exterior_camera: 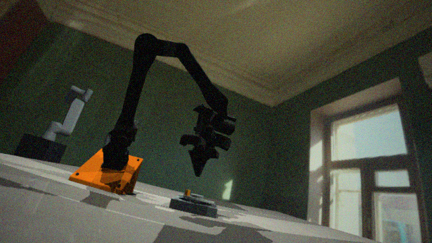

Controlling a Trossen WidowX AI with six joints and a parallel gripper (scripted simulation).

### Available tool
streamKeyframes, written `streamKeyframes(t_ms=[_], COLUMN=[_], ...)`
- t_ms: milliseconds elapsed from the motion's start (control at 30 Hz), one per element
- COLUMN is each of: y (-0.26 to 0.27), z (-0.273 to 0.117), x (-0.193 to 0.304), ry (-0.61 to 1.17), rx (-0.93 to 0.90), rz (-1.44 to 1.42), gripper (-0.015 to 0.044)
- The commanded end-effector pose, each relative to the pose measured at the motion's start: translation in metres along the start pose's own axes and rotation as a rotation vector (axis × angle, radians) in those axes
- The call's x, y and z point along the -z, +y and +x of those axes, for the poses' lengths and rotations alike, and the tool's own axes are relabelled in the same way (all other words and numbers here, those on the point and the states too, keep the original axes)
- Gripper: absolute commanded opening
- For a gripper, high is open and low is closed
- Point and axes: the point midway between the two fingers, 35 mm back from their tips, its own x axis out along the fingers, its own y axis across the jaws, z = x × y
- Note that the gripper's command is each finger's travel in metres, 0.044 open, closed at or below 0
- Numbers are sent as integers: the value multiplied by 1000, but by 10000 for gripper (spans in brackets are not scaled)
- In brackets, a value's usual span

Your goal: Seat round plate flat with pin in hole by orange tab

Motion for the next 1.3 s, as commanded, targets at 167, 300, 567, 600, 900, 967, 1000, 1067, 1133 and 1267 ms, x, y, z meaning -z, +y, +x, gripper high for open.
streamKeyframes(t_ms=[167,300,567,600,900,967,1000,1067,1133,1267], y=[-19,-19,-18,-18,-20,-20,-21,-22,-24,-27], z=[-1,-1,20,25,47,47,47,47,47,48], x=[26,26,27,27,29,29,28,26,24,17], ry=[79,79,78,78,78,78,77,77,77,77], rx=[-2,-2,-3,-3,0,0,0,0,0,0], rz=[-399,-399,-399,-398,-398,-398,-398,-398,-398,-398], gripper=[0,0,0,0,0,0,0,0,0,0])
